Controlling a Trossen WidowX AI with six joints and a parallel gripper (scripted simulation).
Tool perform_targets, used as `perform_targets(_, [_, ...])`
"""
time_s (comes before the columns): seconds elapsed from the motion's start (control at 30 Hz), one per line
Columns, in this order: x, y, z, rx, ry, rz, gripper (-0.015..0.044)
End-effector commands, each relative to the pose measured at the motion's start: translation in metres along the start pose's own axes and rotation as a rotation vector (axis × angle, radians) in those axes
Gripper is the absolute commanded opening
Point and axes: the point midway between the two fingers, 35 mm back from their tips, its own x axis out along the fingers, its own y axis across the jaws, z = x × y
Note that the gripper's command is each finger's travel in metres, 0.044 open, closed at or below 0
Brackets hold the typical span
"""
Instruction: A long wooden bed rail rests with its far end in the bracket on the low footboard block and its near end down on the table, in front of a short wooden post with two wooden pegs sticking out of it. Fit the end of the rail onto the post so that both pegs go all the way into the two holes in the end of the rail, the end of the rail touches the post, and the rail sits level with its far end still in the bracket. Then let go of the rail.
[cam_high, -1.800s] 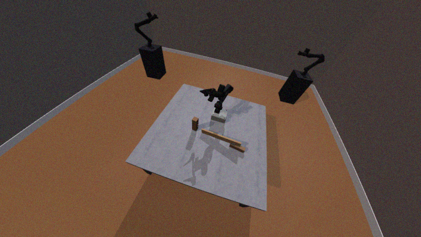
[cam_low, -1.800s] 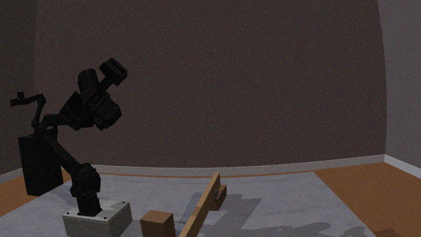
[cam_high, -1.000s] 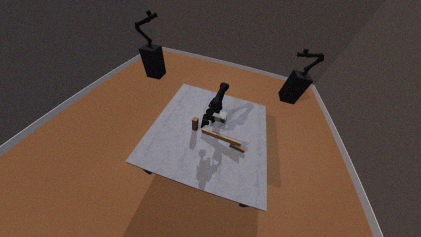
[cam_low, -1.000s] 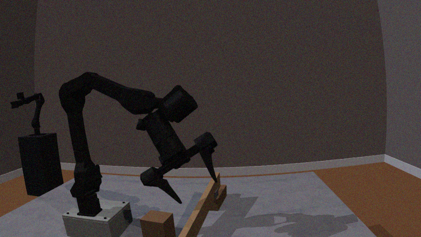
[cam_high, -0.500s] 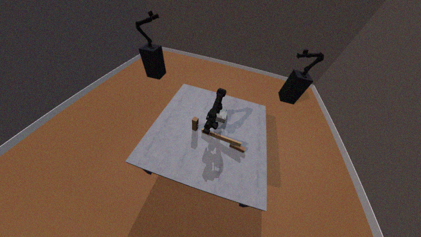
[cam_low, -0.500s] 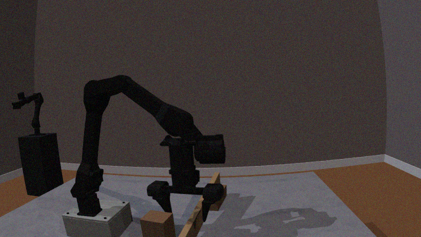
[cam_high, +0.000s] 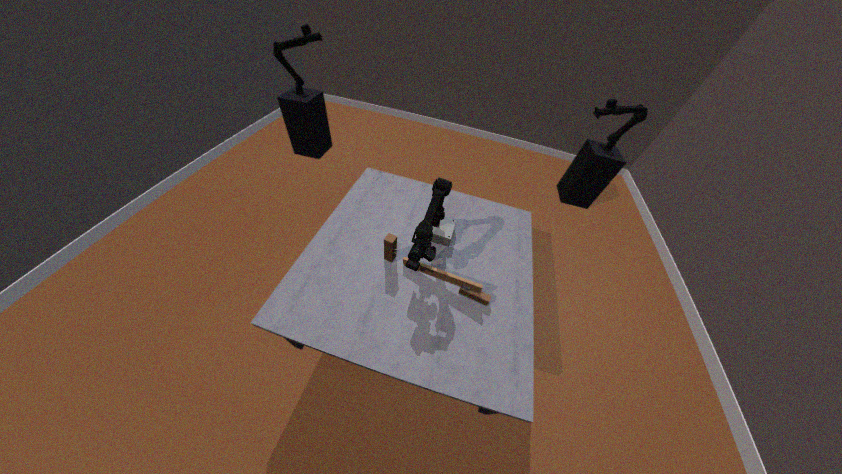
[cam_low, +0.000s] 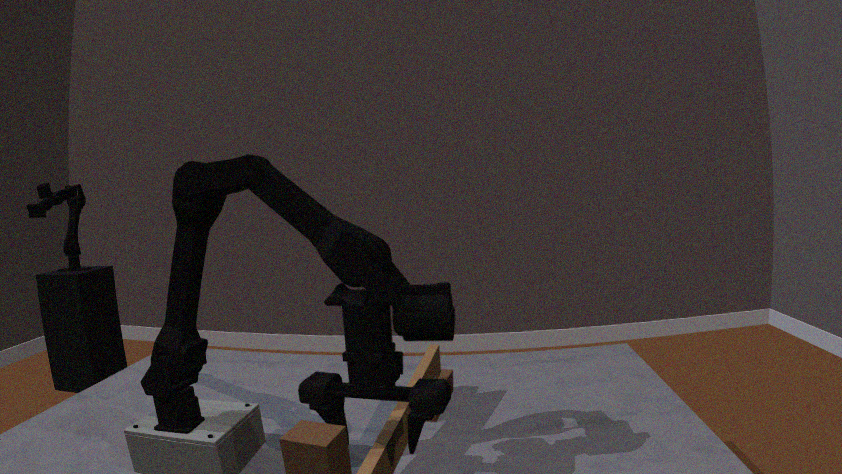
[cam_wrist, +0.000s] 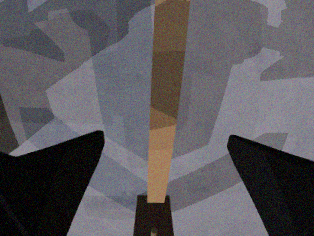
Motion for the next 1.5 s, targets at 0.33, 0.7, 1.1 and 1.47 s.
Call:
perform_targets(0.33, [0.024, 0.002, 0.001, 0.006, -0.006, 0.005, 0.044])
perform_targets(0.7, [0.04, 0.003, 0.001, 0.006, -0.006, 0.005, 0.044])
perform_targets(1.1, [0.053, 0.005, 0.001, 0.004, -0.006, 0.006, 0.0387])
perform_targets(1.47, [0.053, 0.005, 0.001, 0.004, -0.006, 0.006, 0.0099])
